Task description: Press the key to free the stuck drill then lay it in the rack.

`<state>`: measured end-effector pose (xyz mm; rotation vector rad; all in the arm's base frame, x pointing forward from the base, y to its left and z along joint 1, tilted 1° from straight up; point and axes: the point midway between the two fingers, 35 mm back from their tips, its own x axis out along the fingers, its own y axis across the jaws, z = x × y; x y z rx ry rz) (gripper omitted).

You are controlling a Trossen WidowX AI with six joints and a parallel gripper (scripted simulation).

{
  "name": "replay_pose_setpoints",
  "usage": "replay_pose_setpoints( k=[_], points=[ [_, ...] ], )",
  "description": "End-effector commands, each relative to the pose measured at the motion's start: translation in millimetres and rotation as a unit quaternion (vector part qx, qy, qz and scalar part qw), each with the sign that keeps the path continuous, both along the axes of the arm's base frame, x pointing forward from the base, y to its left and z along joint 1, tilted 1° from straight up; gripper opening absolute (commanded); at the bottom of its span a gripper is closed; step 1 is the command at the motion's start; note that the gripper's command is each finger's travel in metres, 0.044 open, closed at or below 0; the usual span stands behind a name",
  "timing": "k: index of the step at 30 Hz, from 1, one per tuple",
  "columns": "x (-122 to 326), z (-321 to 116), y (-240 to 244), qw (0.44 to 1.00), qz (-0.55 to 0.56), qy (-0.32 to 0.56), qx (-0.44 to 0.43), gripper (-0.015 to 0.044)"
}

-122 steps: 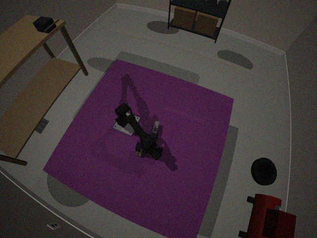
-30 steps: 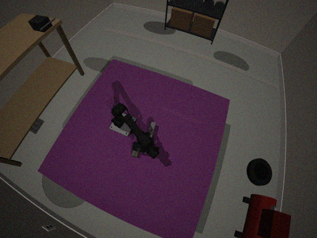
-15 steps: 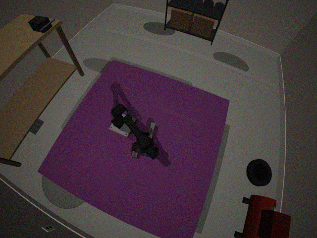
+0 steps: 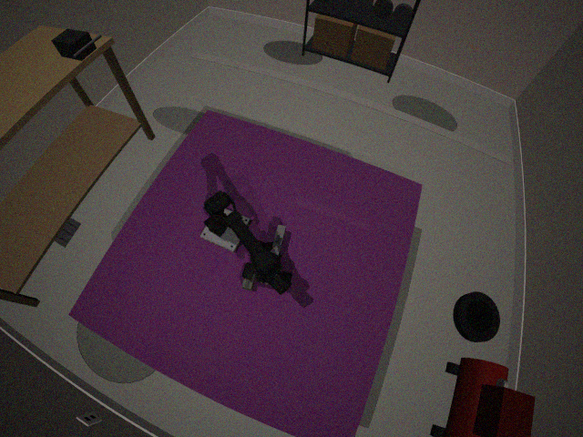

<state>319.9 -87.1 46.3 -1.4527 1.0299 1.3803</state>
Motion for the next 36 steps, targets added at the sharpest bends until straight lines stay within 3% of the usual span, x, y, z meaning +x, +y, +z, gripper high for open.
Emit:
replay_pose_setpoints(
  k=[1, 36],
  points=[
    [1, -1, -5, 1.0, 0.0, 0.002, 0.001, 0.0],
    [16, 2, -57, 1.0, 0.0, 0.002, -0.001, 0.0]
  ],
)
